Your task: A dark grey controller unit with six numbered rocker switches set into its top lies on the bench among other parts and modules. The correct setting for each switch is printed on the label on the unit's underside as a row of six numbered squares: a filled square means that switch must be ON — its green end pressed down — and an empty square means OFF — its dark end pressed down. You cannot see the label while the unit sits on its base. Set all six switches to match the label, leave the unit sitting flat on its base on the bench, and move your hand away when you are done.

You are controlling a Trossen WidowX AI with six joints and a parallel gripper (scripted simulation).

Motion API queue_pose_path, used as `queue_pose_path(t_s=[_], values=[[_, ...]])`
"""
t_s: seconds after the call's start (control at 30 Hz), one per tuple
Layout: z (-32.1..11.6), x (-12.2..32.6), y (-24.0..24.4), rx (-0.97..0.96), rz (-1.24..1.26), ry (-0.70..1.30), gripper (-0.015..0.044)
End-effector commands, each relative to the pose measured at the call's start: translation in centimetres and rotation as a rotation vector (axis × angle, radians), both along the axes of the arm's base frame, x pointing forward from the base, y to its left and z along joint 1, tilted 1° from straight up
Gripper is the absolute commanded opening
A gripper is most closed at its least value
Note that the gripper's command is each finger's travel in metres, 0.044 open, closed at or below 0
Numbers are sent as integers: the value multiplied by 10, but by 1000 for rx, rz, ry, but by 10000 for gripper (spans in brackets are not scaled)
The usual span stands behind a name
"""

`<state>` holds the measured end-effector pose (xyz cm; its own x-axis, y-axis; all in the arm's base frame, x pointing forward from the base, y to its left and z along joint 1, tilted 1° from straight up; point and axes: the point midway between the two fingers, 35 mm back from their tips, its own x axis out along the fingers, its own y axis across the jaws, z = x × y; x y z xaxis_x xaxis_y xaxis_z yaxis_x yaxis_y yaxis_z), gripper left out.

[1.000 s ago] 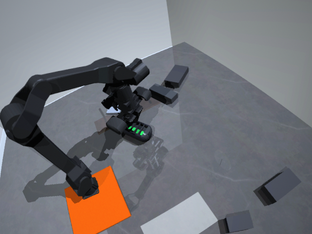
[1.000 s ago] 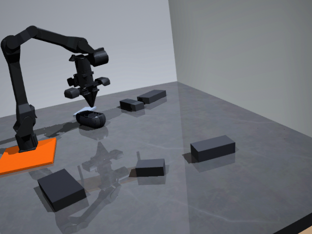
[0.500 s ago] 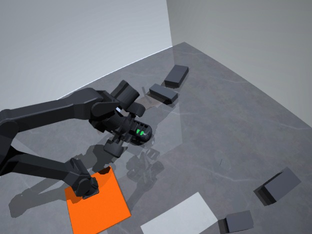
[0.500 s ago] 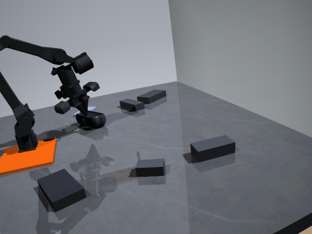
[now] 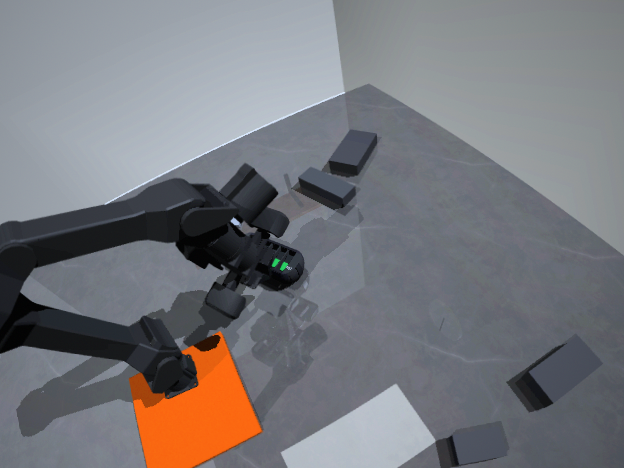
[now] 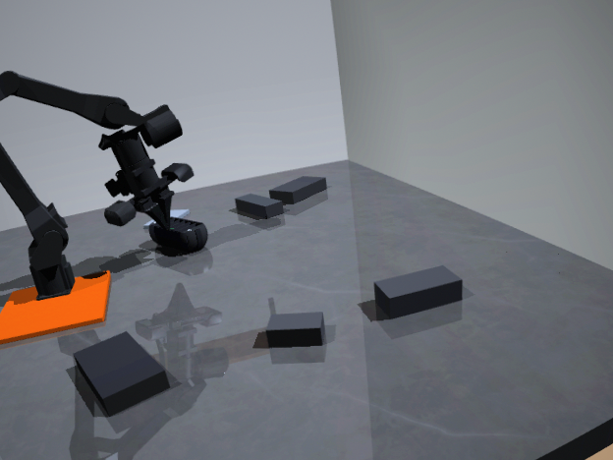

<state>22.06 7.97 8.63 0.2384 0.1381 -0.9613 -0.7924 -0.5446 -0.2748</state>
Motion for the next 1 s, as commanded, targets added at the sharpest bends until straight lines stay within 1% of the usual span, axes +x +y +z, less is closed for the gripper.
queue_pose_path(t_s=[0.0, 0.43, 0.97], values=[[9, 7, 12, -17, -2, 37, 0], [26, 18, 57, -135, -2, 212, 0], [7, 19, 58, -137, -2, 214, 0]])
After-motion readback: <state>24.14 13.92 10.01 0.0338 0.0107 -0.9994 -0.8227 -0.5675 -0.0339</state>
